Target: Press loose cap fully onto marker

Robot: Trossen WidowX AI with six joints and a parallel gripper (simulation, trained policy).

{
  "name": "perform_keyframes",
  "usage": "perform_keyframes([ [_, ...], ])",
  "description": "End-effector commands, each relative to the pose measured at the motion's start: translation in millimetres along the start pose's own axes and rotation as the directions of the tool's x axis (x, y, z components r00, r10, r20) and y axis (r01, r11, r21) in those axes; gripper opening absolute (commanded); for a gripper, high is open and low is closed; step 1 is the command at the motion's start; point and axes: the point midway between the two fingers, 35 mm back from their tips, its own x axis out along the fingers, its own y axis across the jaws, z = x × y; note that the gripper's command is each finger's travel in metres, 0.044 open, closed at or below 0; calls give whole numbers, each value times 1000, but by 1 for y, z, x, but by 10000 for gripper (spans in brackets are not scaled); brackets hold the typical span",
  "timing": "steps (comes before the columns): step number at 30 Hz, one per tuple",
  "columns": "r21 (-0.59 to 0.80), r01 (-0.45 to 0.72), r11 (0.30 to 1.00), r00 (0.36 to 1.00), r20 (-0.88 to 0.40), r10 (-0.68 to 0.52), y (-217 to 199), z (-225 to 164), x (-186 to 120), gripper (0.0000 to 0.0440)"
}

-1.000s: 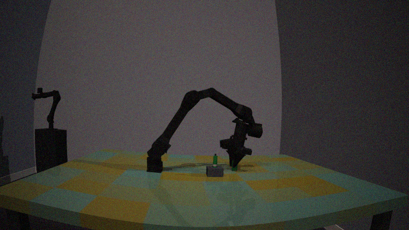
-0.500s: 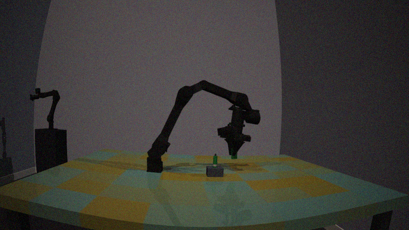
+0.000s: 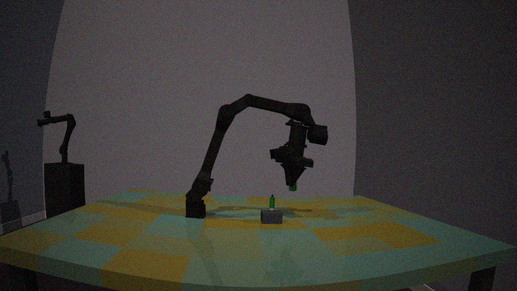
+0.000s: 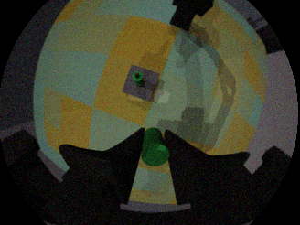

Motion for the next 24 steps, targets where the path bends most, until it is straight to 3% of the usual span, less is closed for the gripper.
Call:
perform_keyframes([
  [1, 24, 15, 1000, 1000, 13, -15, 13, 15, -4, 16],
  [11, 97, 33, 995, 999, 15, -35, 39, 44, -8, 0],
  [24, 119, 58, 991, 997, 34, -62, 34, 66, -2, 0],
])
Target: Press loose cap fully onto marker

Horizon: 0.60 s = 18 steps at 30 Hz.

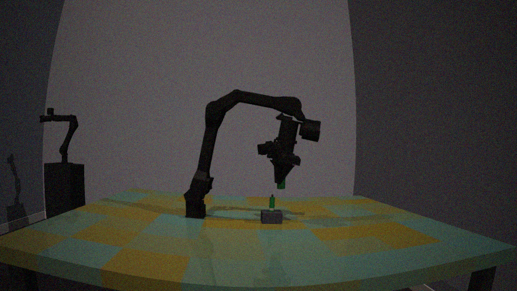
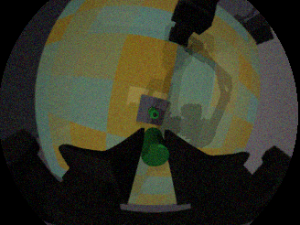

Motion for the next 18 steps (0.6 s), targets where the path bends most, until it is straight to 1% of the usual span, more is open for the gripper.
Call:
perform_keyframes([
  [1, -1, 13, 1000, 1000, 13, -13, -3, 8, 4, 0],
  [18, 19, 15, 1000, 1000, 7, -15, -5, 20, 14, 0],
])
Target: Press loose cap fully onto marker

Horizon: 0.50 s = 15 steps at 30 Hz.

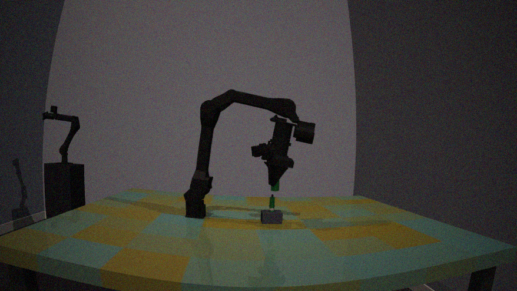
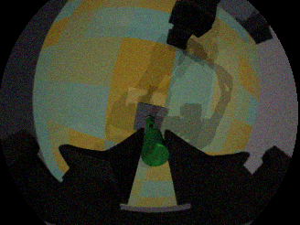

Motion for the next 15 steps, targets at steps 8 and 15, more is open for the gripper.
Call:
perform_keyframes([
  [8, 15, 5, 1000, 1000, 9, -5, 0, 5, 14, 0],
  [15, 16, 6, 1000, 1000, 18, -6, 1, 7, 25, 0],
])
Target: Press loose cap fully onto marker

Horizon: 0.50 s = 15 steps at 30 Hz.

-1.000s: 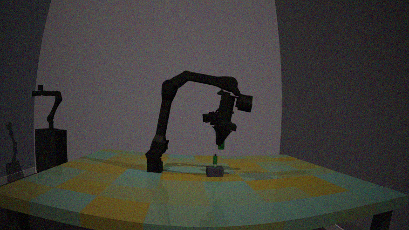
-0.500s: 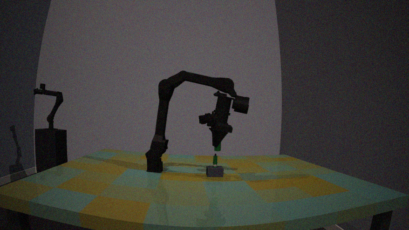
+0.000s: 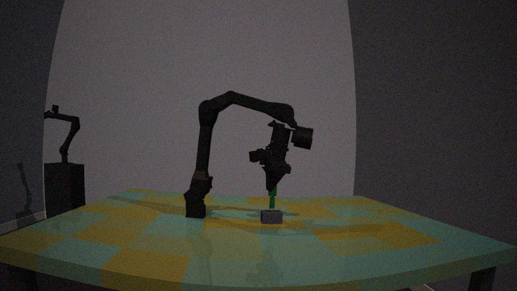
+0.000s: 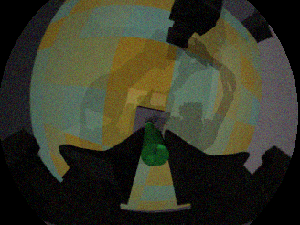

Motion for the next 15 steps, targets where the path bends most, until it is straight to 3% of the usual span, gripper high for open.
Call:
perform_keyframes([
  [1, 1, 5, 1000, 1000, 14, -5, 0, 2, 9, 0],
  [15, -39, 28, 999, 999, 31, -26, 0, 1, 42, 0],
])
